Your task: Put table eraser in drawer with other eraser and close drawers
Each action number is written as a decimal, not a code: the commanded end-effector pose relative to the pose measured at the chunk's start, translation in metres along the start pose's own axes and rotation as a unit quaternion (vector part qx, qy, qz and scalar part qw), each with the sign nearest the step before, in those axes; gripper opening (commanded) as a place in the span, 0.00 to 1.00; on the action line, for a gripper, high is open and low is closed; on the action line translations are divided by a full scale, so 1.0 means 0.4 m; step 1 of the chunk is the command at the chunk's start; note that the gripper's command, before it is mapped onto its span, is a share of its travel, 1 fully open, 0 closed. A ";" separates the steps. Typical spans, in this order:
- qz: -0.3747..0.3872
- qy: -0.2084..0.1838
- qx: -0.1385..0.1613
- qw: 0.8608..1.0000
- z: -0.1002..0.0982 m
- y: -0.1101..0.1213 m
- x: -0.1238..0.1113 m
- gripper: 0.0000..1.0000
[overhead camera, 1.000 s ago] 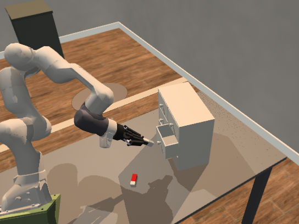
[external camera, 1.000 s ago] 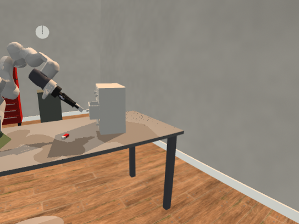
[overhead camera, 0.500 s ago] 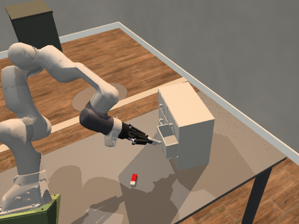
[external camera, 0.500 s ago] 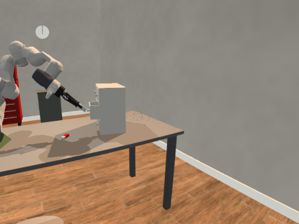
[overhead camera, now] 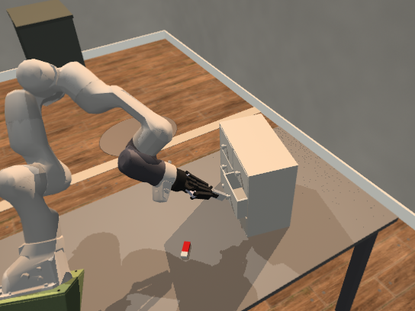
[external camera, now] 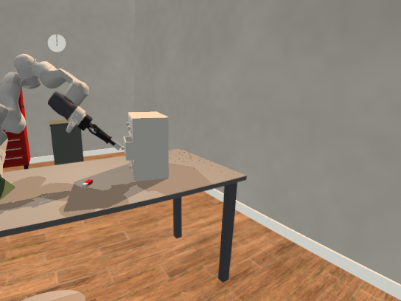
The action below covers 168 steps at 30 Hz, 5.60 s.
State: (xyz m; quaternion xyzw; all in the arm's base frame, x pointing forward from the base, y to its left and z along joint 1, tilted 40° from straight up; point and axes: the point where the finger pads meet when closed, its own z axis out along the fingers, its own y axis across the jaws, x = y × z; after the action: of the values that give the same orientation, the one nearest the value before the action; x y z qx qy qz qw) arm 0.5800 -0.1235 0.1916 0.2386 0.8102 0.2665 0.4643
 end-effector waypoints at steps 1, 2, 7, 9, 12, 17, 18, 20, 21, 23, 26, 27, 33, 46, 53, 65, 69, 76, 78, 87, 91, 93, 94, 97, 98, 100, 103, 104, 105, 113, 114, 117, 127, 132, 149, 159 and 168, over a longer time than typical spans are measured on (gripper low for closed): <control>-0.004 0.001 0.004 1.000 0.012 -0.005 -0.009 0.00; -0.004 0.001 0.004 1.000 0.012 -0.005 -0.009 0.00; -0.004 0.001 0.004 1.000 0.024 -0.005 -0.020 0.00; -0.004 0.001 0.004 1.000 0.030 -0.005 -0.024 0.00; -0.004 0.001 0.004 1.000 0.038 -0.005 -0.031 0.00; -0.004 0.001 0.004 1.000 0.049 -0.005 -0.041 0.00; -0.004 0.001 0.004 1.000 0.051 -0.005 -0.042 0.00; -0.004 0.001 0.004 1.000 0.051 -0.005 -0.042 0.00; -0.004 0.001 0.004 1.000 0.053 -0.005 -0.044 0.00; -0.004 0.001 0.004 1.000 0.056 -0.005 -0.047 0.00; -0.004 0.001 0.004 1.000 0.061 -0.005 -0.050 0.00; -0.004 0.001 0.004 1.000 0.062 -0.005 -0.051 0.00; -0.004 0.001 0.004 1.000 0.067 -0.005 -0.056 0.00; -0.004 0.001 0.004 1.000 0.070 -0.005 -0.058 0.00; -0.004 0.001 0.004 1.000 0.070 -0.005 -0.058 0.00; -0.004 0.001 0.004 1.000 0.070 -0.005 -0.058 0.00; -0.004 0.001 0.004 1.000 0.070 -0.005 -0.058 0.00; -0.004 0.001 0.004 1.000 0.070 -0.005 -0.058 0.00; -0.004 0.001 0.004 1.000 0.070 -0.005 -0.058 0.00; -0.004 0.001 0.004 1.000 0.070 -0.005 -0.058 0.00; -0.004 0.001 0.004 1.000 0.070 -0.005 -0.058 0.00; -0.004 0.001 0.004 1.000 0.070 -0.005 -0.058 0.00; -0.004 0.001 0.004 1.000 0.070 -0.005 -0.058 0.00; -0.004 0.001 0.004 1.000 0.069 -0.005 -0.057 0.00; -0.004 0.001 0.004 1.000 0.066 -0.005 -0.055 0.00; -0.004 0.001 0.004 1.000 0.057 -0.005 -0.047 0.00; -0.004 0.001 0.004 1.000 0.032 -0.005 -0.026 0.00; -0.004 0.001 0.004 1.000 0.032 -0.005 -0.026 0.00; -0.004 0.001 0.004 1.000 0.032 -0.005 -0.026 0.00; -0.004 0.001 0.004 1.000 -0.025 -0.005 0.021 0.00; -0.004 0.001 0.004 1.000 -0.026 -0.005 0.022 0.00; -0.004 0.001 0.004 1.000 -0.028 -0.005 0.023 0.00; -0.004 0.001 0.004 1.000 -0.104 -0.004 0.048 0.00; -0.004 0.001 0.004 1.000 -0.150 -0.004 0.063 0.00; -0.004 0.028 0.004 1.000 -0.176 -0.004 0.062 0.00; -0.004 0.096 0.004 0.995 -0.231 -0.003 0.058 0.00; -0.003 0.229 0.004 0.973 -0.341 -0.002 0.049 0.00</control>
State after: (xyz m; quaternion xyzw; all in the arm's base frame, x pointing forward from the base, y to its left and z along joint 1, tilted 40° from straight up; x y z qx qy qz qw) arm 0.4655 -0.1502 0.2298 0.1409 0.8867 0.2520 0.3611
